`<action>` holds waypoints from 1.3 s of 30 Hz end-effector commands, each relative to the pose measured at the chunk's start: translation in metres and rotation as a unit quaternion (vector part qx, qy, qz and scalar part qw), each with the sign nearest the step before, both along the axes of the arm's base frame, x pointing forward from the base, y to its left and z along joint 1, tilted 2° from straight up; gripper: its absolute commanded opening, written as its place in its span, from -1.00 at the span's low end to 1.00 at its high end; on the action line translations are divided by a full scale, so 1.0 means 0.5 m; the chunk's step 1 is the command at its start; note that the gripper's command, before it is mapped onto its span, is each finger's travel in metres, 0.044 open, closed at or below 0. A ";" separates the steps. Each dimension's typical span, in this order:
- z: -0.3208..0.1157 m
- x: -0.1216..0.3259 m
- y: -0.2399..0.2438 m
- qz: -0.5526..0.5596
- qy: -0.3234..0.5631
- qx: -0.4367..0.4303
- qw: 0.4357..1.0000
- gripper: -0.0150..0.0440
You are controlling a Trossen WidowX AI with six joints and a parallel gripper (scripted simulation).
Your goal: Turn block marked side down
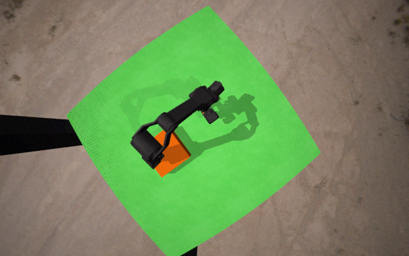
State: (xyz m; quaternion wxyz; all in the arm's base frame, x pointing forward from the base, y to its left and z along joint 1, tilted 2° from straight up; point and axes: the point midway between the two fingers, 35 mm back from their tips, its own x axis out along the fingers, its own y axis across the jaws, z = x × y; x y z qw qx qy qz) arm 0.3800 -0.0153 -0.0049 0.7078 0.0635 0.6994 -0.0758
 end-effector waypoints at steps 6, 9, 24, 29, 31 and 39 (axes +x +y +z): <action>0.049 0.000 0.001 0.002 0.000 0.001 1.000 -0.49; 0.059 0.000 0.001 0.002 0.000 0.001 1.000 -0.49; 0.042 0.006 0.002 0.006 -0.093 -0.019 0.995 -0.49; 0.038 0.005 0.002 0.007 -0.130 -0.027 0.991 -0.49; 0.038 0.005 0.002 0.007 -0.145 -0.030 0.989 -0.49; 0.037 -0.001 0.003 0.007 -0.203 -0.041 0.978 -0.49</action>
